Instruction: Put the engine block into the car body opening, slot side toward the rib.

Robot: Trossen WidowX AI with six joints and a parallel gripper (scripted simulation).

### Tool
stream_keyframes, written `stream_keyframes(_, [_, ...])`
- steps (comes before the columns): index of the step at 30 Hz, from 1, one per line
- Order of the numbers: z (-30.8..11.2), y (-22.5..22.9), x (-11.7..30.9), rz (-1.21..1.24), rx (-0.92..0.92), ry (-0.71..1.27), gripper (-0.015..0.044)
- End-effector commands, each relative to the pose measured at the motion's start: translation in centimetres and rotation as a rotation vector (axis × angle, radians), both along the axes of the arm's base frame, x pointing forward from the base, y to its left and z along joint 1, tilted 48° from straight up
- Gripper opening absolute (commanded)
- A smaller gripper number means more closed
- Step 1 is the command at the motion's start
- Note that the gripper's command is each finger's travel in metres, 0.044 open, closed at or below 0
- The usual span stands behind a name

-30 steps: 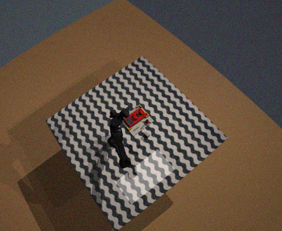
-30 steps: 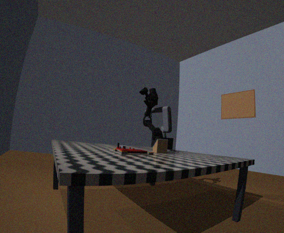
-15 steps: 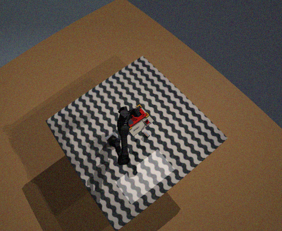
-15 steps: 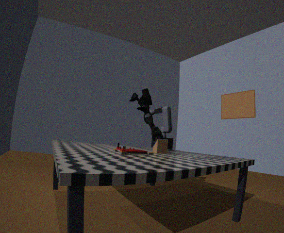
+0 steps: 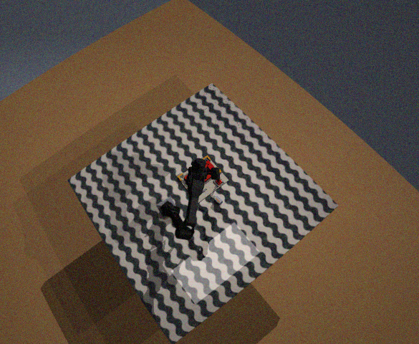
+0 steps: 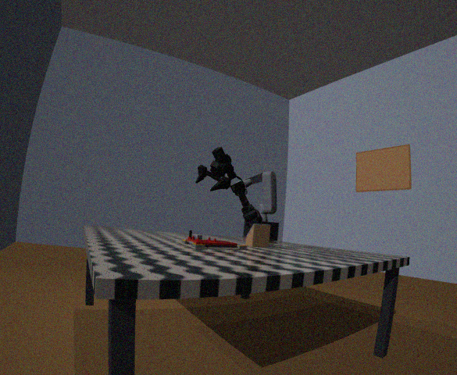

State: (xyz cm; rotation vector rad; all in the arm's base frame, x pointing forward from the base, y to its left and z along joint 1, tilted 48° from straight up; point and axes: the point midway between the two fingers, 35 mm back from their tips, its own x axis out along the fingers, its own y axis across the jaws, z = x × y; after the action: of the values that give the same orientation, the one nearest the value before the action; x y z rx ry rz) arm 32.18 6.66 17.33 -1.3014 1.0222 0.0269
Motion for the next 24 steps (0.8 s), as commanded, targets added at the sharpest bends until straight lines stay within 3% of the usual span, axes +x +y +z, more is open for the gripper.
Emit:
stream_keyframes(1, [-0.7, -2.0, 0.2, -0.111, 0.020, 0.016, 0.0440])
stream_keyframes(24, [-4.6, -15.1, -2.8, -0.887, 0.058, 0.070, 0.0440])
